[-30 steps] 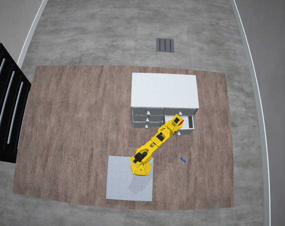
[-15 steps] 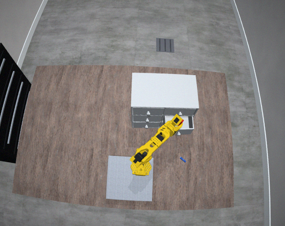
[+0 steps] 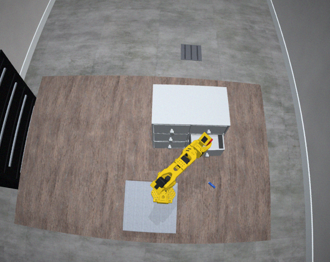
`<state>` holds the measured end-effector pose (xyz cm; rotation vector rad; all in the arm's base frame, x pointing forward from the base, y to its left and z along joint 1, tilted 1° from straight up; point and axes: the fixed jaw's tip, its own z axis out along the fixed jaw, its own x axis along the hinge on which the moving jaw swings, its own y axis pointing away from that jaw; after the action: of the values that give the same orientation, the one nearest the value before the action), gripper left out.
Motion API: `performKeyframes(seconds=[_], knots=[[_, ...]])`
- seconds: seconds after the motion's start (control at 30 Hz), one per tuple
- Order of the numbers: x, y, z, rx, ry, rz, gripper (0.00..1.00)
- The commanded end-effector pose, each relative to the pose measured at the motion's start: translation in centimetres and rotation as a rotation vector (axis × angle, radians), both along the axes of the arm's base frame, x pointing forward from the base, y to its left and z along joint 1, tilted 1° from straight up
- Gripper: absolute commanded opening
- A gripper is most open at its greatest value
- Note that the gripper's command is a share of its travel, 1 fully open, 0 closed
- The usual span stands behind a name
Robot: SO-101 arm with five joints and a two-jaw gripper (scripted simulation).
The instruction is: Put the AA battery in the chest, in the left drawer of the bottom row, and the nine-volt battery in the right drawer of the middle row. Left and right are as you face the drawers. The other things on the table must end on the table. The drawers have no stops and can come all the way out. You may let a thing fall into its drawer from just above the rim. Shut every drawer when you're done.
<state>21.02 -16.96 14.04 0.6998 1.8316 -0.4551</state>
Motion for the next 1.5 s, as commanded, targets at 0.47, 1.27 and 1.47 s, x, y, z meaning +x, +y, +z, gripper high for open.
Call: performKeyframes(seconds=[0.47,1.27,1.47], knots=[[0.1,0.3,0.1,-0.011,-0.007,0.011,0.23],[0.1,0.3,0.1,-0.011,-0.007,0.011,0.34],[0.2,0.2,1.6,-0.017,-0.003,0.013,0.34]])
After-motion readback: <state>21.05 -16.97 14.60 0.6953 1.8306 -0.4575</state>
